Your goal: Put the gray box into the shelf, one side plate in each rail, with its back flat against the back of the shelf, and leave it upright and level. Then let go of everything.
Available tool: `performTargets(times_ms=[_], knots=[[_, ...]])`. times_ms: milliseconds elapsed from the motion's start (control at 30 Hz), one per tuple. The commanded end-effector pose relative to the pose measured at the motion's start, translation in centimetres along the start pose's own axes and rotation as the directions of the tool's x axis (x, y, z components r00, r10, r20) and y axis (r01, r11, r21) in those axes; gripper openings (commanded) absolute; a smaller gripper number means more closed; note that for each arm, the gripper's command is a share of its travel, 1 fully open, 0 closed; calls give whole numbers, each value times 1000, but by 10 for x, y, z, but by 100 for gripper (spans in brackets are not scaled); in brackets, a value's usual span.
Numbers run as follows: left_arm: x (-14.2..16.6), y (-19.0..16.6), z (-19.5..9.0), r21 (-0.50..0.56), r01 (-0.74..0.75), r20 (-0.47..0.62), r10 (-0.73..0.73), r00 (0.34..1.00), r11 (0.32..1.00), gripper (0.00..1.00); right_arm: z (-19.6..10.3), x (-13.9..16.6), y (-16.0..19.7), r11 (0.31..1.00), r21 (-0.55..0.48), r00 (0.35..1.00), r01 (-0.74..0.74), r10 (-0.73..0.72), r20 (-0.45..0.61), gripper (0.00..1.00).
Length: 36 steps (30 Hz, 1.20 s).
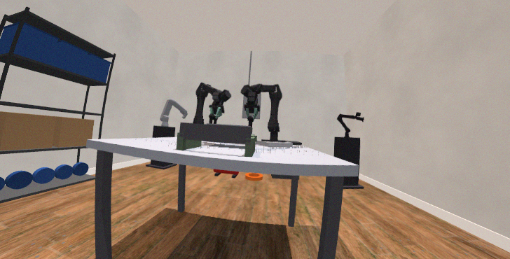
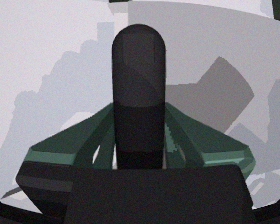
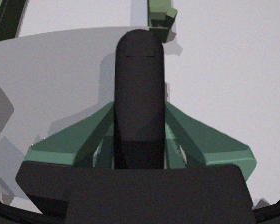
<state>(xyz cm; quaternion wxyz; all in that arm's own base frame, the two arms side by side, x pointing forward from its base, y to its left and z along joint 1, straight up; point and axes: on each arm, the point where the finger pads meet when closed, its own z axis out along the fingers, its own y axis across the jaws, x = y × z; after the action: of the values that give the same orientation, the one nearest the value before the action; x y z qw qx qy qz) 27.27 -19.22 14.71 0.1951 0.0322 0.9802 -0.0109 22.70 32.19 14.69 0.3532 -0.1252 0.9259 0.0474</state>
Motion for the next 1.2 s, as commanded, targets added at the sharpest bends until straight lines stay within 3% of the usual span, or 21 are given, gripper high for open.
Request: performTargets(times_ms=[0,233,300,500,667,800,867,1167], knots=[[-39,-9,-36,76,13,161,-25,987,997,14,-32,-59,2,995,-56,983,-84,92,161,14],[-37,-7,-30,73,18,151,-29,988,997,14,-28,-54,3,995,-56,984,-85,92,150,14],[-16,0,-10,37,1,102,-5,995,999,14,-26,-53,3,995,-56,985,-85,92,146,14],[-34,-6,-27,64,15,143,-24,989,998,14,-24,-50,3,995,-54,985,-83,90,144,14],[-29,-5,-7,18,1,95,-3,995,1000,14,-17,-44,3,995,-50,987,-85,91,133,14],[-34,-3,-23,45,11,136,-17,991,999,14,-17,-46,6,995,-55,986,-88,95,138,14],[-32,-3,-18,36,8,125,-13,992,999,14,-5,-37,8,997,-32,990,-72,75,117,14],[-29,-6,-8,33,3,100,-6,995,999,14,-9,-32,-1,997,-28,991,-68,71,115,14]])
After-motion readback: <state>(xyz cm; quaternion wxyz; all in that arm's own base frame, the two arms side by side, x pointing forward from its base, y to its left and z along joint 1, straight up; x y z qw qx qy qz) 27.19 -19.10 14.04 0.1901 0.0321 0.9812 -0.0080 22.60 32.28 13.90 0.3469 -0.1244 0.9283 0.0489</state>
